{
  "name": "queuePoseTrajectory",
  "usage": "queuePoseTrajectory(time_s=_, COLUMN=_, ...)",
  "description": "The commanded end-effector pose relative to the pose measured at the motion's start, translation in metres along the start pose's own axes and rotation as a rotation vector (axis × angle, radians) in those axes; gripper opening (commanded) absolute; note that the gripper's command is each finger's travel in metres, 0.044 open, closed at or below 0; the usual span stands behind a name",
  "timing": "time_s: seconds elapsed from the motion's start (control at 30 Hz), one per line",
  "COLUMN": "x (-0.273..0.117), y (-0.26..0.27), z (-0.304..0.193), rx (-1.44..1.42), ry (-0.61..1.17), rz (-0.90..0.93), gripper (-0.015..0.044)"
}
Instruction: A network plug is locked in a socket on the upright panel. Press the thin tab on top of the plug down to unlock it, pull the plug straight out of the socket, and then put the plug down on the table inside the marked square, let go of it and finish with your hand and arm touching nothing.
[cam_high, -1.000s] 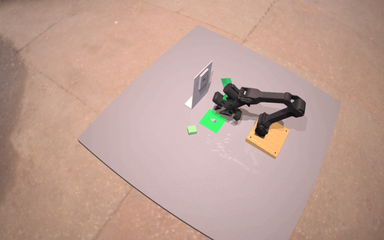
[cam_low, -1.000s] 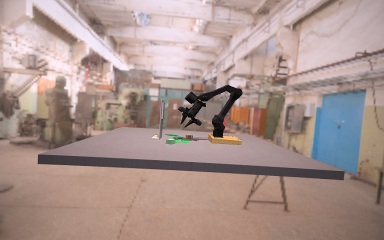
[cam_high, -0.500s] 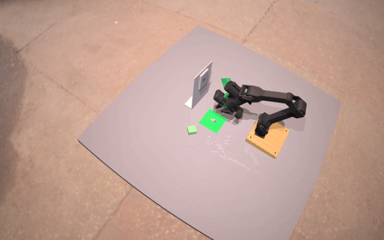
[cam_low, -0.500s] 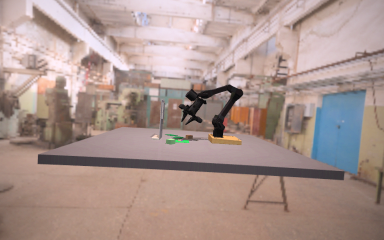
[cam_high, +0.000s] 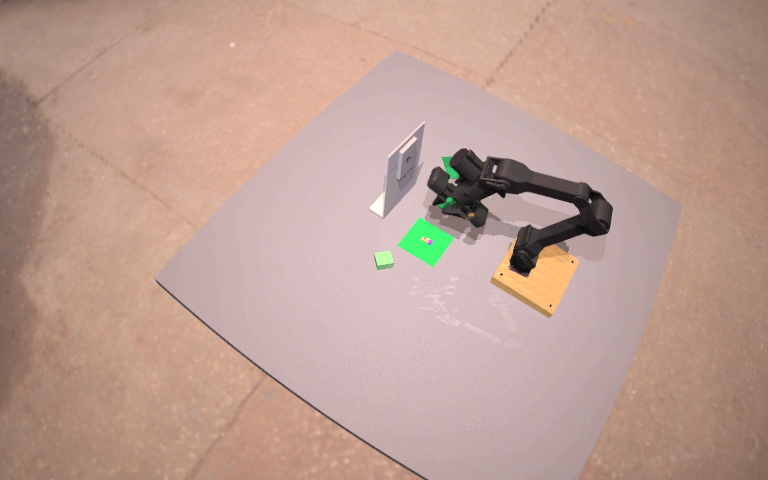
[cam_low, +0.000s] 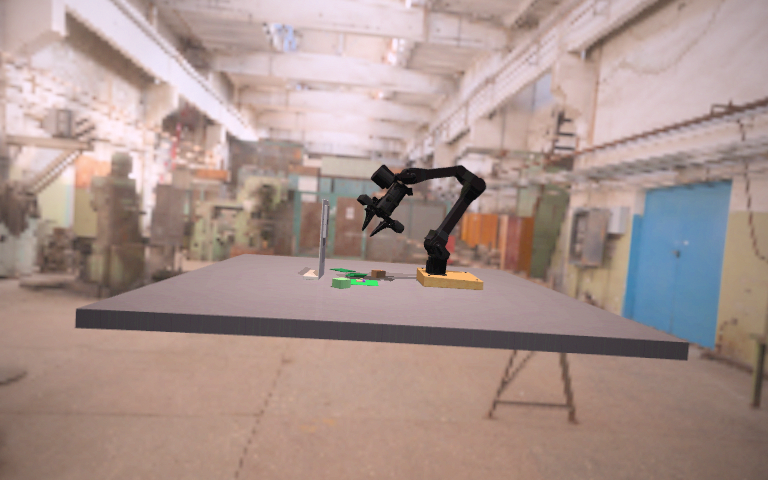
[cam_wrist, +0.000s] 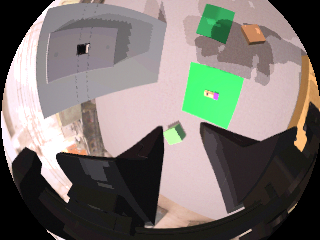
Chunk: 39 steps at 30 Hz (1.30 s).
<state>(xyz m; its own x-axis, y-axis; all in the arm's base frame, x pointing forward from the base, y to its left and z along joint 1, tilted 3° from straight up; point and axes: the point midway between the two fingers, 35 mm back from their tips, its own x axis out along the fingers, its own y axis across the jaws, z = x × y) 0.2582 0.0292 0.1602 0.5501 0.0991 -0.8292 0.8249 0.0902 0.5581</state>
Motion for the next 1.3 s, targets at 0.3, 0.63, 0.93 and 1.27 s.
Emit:
queuePoseTrajectory(time_s=0.3, x=-0.035, y=0.022, z=-0.001, rx=-0.006, ry=0.006, rz=0.010, gripper=0.0156)
queuePoseTrajectory(time_s=0.63, x=-0.050, y=0.029, z=-0.001, rx=-0.007, ry=0.007, rz=0.011, gripper=0.0235)
queuePoseTrajectory(time_s=0.93, x=-0.050, y=0.029, z=-0.001, rx=-0.007, ry=0.007, rz=0.011, gripper=0.0440)
queuePoseTrajectory(time_s=1.27, x=-0.050, y=0.029, z=-0.001, rx=-0.007, ry=0.007, rz=0.011, gripper=0.0440)
